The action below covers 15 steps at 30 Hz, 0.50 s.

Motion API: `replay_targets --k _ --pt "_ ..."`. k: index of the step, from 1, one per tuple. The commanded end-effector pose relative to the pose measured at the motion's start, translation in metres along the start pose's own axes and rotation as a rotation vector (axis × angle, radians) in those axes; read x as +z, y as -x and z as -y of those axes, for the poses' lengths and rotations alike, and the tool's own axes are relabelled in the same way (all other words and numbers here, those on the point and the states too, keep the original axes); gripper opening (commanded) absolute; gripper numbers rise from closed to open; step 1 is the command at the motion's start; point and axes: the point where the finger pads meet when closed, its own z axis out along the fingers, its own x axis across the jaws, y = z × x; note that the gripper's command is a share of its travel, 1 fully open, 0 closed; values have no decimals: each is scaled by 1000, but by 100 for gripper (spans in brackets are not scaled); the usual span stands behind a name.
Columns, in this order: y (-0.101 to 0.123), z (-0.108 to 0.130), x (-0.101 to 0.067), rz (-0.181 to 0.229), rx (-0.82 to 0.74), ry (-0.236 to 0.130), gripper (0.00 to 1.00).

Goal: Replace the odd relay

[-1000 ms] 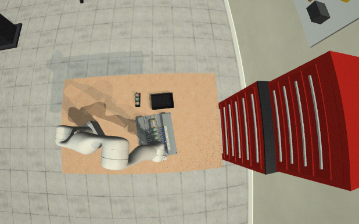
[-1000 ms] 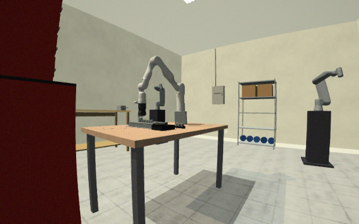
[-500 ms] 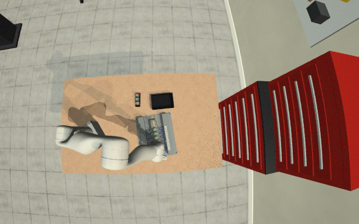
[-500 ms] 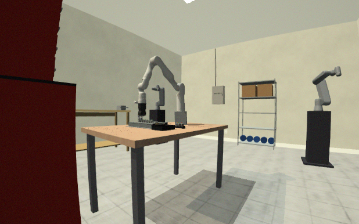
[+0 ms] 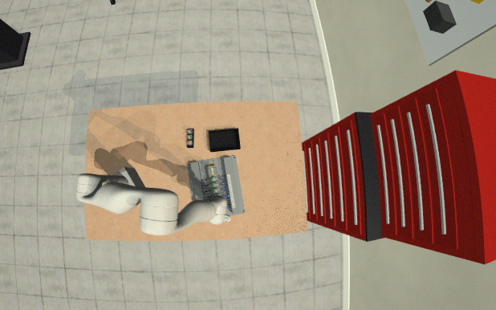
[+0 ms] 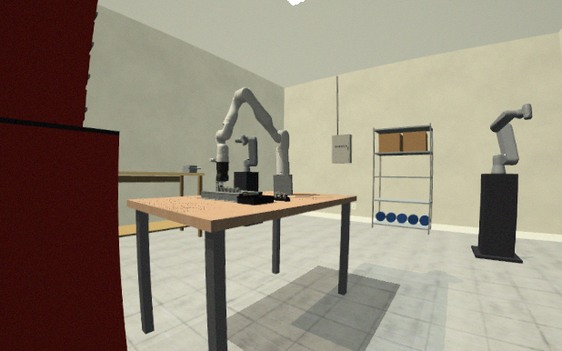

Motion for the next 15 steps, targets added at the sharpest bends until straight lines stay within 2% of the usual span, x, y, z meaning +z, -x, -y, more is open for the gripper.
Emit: replay_targets --k 1,15 --pt "1 0 -1 2 0 -1 0" --pt "1 0 -7 4 8 2 0"
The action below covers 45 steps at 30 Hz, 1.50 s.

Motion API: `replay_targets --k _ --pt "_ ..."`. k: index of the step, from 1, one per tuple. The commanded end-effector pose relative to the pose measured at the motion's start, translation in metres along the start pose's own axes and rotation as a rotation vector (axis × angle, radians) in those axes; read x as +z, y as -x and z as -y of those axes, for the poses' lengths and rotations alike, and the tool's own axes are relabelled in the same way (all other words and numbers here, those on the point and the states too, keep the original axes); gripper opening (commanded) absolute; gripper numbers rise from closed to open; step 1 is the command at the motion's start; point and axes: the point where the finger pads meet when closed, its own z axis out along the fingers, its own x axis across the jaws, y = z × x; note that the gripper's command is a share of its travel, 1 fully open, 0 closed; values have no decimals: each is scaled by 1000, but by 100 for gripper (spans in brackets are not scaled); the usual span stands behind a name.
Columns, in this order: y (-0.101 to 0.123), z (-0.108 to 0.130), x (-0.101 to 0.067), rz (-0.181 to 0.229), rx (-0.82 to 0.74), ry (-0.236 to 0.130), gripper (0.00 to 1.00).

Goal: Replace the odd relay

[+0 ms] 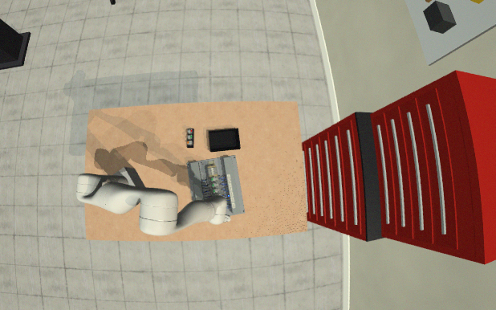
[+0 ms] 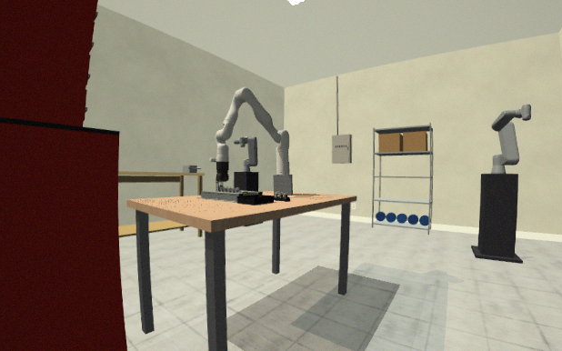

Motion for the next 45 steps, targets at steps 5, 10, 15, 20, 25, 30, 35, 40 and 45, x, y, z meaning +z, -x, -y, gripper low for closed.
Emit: replay_targets --k 5,10,15,20,25,30,35,40,45 --pt "1 0 -3 3 1 0 0" --pt "1 0 -5 3 4 0 0" --pt "1 0 -7 4 7 1 0" --pt "1 0 -8 4 8 1 0" --pt "1 0 -7 4 3 0 0" --pt "1 0 -9 4 6 1 0" --pt "1 0 -11 4 8 2 0" --pt "3 1 -11 6 2 -1 0" --pt "2 1 -13 5 5 0 0"
